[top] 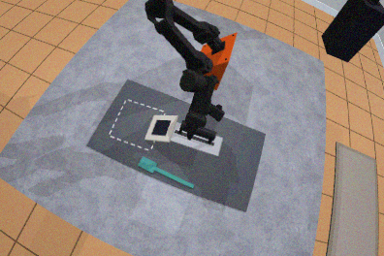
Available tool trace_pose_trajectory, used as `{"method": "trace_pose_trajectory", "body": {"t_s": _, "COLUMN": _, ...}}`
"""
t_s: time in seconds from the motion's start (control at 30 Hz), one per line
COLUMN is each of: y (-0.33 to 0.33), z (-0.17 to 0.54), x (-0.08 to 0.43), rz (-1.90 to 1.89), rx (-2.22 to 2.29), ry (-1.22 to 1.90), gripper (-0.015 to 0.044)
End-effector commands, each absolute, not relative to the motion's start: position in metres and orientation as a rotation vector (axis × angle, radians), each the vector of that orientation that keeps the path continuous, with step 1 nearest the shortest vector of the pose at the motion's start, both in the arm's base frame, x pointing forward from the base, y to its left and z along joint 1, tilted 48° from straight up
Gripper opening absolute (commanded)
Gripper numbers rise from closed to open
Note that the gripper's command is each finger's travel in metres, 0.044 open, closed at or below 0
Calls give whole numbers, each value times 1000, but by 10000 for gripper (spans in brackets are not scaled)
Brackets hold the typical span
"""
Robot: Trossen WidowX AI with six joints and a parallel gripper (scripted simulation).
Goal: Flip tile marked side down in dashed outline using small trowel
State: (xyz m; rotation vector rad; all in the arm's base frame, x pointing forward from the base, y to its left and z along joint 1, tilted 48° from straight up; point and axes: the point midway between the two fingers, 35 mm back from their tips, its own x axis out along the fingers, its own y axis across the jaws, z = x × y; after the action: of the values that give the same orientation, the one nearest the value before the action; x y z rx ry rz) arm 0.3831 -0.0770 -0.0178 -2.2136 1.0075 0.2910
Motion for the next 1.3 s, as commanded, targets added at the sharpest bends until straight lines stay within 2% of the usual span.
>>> {"method": "trace_pose_trajectory", "body": {"t_s": 0.0, "y": -72, "z": 0, "x": 386, "rz": 273, "rx": -2215, "ry": 990, "gripper": 0}}
{"method": "trace_pose_trajectory", "body": {"t_s": 0.87, "y": -112, "z": 61, "x": 382, "rz": 273, "rx": -2218, "ry": 991, "gripper": 0}}
{"method": "trace_pose_trajectory", "body": {"t_s": 1.27, "y": -76, "z": 46, "x": 389, "rz": 277, "rx": -2212, "ry": 992, "gripper": 0}}
